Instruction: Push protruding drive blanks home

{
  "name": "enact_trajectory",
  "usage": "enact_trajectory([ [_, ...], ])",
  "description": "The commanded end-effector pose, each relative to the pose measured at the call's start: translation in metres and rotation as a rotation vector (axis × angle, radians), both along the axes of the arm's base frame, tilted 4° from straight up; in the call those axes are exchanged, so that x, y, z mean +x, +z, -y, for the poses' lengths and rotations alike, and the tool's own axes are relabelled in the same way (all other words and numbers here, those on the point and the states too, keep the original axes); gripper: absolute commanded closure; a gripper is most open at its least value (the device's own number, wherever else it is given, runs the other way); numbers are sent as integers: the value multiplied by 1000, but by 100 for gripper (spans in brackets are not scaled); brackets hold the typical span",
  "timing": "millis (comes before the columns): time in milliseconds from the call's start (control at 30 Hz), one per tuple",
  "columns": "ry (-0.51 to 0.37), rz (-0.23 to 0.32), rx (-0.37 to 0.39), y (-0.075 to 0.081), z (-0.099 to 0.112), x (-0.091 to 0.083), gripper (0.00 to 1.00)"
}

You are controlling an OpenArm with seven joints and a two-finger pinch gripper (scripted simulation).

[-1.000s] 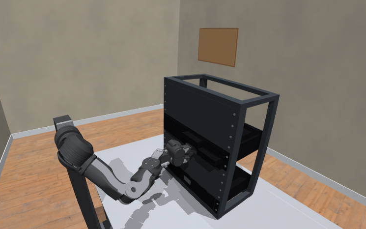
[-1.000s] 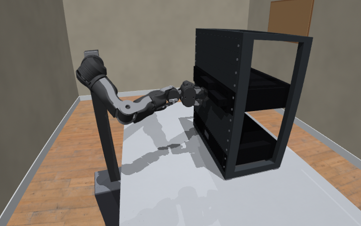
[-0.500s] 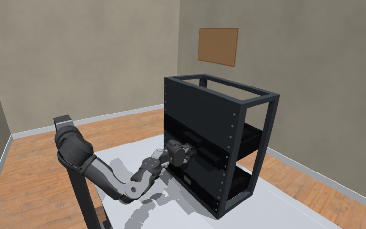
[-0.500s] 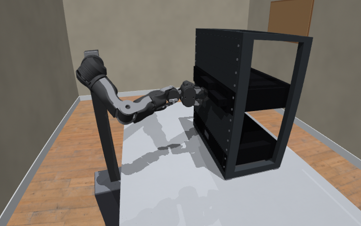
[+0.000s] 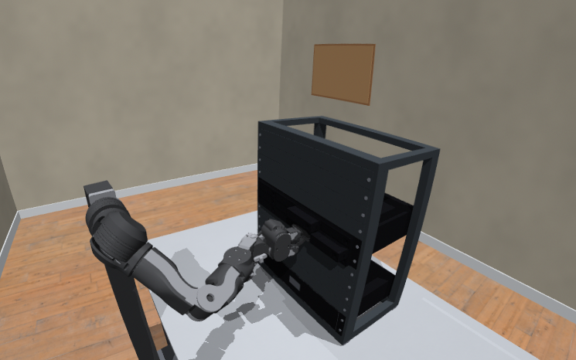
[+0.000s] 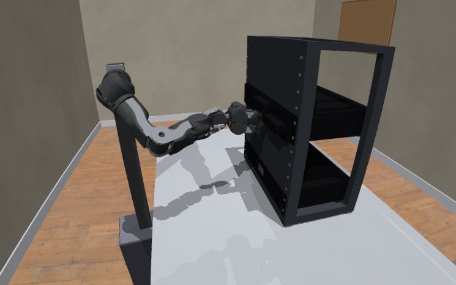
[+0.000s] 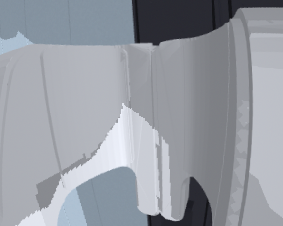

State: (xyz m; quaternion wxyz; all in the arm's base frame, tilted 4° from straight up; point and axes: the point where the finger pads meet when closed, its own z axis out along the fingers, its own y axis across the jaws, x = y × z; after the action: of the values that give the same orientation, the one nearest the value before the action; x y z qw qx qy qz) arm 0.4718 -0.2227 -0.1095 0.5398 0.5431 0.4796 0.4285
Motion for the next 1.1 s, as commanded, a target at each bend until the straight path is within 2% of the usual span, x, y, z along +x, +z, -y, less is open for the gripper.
enact_trajectory([
  [0,28,72,-13,23,-7,6,100],
  [1067,28,72,-13,25,-7,7,100],
])
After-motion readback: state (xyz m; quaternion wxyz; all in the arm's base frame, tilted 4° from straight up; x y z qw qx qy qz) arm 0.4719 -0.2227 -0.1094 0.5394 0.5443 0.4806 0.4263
